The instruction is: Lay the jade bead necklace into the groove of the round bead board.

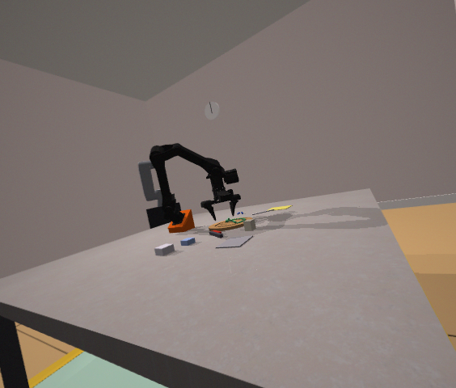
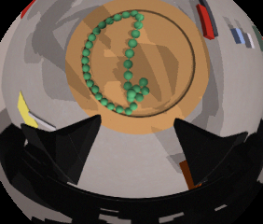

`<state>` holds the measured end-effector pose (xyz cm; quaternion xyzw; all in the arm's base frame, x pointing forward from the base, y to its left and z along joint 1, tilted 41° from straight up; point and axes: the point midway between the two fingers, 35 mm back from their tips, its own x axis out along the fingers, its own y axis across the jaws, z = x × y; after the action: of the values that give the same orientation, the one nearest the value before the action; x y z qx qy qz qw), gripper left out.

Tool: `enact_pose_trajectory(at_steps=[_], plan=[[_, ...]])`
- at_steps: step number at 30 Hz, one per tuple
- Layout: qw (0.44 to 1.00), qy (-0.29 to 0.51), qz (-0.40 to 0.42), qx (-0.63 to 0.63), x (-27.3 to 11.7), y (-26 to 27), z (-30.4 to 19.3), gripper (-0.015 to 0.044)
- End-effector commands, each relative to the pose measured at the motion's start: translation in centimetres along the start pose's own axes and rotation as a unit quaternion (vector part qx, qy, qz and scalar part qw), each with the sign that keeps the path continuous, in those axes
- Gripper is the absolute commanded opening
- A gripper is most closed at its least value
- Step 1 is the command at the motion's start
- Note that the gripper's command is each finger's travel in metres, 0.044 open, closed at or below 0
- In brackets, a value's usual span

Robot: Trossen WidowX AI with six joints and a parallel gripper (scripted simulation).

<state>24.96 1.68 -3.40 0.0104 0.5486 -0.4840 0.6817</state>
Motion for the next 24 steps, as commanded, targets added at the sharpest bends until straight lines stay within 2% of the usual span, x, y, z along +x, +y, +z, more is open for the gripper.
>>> enact_pose_trajectory(at_steps=[1, 5, 17, 24], plan=[[1.0, 0.001, 0.003, 0.004, -0.1, 0.1, 0.1, 0.044], [1.0, 0.001, 0.003, 0.004, -0.1, 0.1, 0.1, 0.044], [0.997, 0.0, 0.005, -0.072, -1.9, 1.0, 7.8, 0.0125], [0.994, -0.002, 0.002, -0.111, -2.6, 0.3, 12.1, 0.012]])
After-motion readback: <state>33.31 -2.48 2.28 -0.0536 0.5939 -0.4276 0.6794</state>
